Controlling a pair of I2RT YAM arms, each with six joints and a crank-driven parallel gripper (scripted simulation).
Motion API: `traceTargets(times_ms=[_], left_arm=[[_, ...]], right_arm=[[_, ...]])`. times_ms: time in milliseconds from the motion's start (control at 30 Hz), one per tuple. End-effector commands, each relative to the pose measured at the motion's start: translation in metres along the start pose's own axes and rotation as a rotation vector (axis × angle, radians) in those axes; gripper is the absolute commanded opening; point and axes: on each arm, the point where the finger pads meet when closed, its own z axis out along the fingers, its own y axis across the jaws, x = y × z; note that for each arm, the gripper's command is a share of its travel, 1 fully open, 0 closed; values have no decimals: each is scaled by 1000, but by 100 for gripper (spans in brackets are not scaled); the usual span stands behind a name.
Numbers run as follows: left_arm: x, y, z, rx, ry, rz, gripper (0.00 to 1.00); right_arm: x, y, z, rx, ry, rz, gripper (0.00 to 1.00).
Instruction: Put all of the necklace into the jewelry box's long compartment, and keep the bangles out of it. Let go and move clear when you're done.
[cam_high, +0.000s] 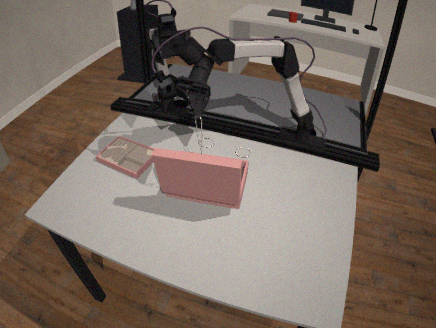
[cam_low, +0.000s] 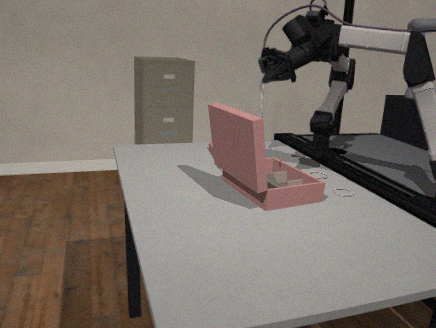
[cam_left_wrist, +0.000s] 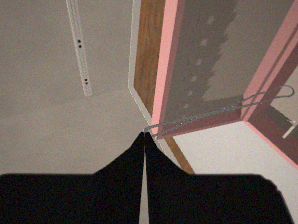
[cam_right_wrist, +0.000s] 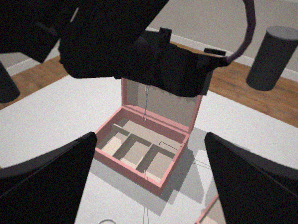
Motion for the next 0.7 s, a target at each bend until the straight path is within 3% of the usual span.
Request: traceTargets(times_ms=[0, 200, 667], left_arm=[[-6, -4, 9, -12, -5, -2, 0], [-4, 8, 5, -54, -43, -58, 0], [3, -58, 53, -12, -8, -7, 0]], right_arm=[[-17, 0, -3, 1, -41, -6, 100], [-17, 0, -3, 1, -41, -6, 100], [-17, 0, -3, 1, -41, -6, 100]])
